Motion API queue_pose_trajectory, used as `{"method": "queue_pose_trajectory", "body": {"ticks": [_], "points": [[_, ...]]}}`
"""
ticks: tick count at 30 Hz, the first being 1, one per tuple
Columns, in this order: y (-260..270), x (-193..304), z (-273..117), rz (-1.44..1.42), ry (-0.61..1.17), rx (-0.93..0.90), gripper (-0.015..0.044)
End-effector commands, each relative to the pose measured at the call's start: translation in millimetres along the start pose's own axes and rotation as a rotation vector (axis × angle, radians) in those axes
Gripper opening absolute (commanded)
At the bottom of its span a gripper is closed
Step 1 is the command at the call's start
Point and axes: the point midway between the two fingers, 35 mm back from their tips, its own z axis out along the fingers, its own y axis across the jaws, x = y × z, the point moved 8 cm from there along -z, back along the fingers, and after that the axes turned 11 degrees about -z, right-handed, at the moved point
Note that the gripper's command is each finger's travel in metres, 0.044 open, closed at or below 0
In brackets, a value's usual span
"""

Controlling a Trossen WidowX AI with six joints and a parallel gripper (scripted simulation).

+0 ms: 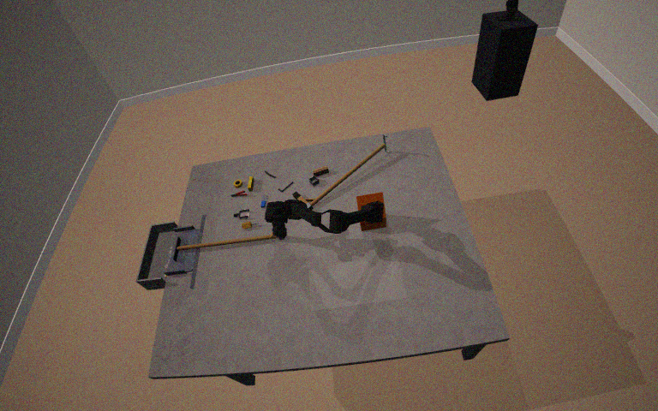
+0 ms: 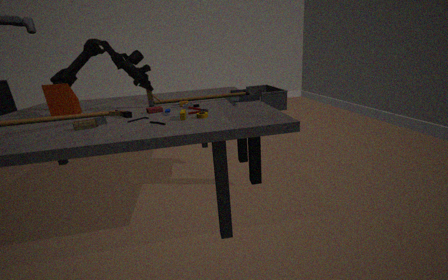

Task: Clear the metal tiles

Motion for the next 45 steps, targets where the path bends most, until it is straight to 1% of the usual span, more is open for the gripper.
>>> {"method": "queue_pose_trajectory", "body": {"ticks": [1,24,45], "points": [[-1.1,-6.3,3.2,-0.001,-0.007,0.005,0.0],[-2.3,-32.9,26.5,-0.001,-0.009,0.004,0.0],[-1.4,-29.5,25.4,-0.001,-0.007,0.001,0.0]]}}
